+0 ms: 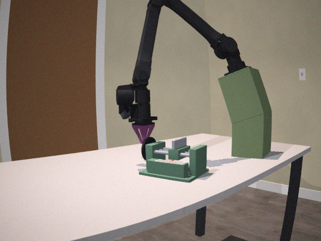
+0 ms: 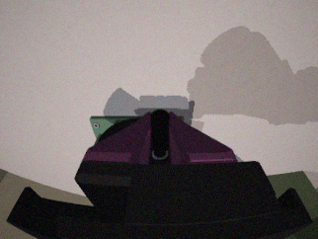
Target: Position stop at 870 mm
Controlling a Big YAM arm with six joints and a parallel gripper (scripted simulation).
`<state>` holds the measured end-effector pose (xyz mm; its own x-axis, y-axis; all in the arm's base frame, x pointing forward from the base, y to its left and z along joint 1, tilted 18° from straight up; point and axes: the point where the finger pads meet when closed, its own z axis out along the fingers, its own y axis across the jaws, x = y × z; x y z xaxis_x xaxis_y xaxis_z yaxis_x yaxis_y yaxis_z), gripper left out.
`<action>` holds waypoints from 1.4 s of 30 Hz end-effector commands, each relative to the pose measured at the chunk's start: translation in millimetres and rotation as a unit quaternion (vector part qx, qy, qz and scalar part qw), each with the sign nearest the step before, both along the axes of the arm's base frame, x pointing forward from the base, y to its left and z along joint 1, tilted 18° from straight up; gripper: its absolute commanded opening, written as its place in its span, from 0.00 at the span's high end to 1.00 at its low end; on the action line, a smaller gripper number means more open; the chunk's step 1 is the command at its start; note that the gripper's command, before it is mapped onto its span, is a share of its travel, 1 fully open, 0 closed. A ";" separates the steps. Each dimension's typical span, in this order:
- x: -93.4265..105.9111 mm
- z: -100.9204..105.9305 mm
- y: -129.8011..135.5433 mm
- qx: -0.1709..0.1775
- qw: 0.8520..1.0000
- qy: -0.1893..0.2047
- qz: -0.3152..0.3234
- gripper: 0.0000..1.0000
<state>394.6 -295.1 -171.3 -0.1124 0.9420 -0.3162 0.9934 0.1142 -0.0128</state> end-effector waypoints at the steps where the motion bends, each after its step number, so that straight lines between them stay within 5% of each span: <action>1: 28.8 30.6 1.5 -0.012 1.000 -0.022 0.006 0.94; 42: 55.0 44.1 9.5 -0.011 1.000 -0.025 0.006 0.94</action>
<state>410.3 -289.3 -159.7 -0.1101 0.9445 -0.3094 0.9939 0.1045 -0.0346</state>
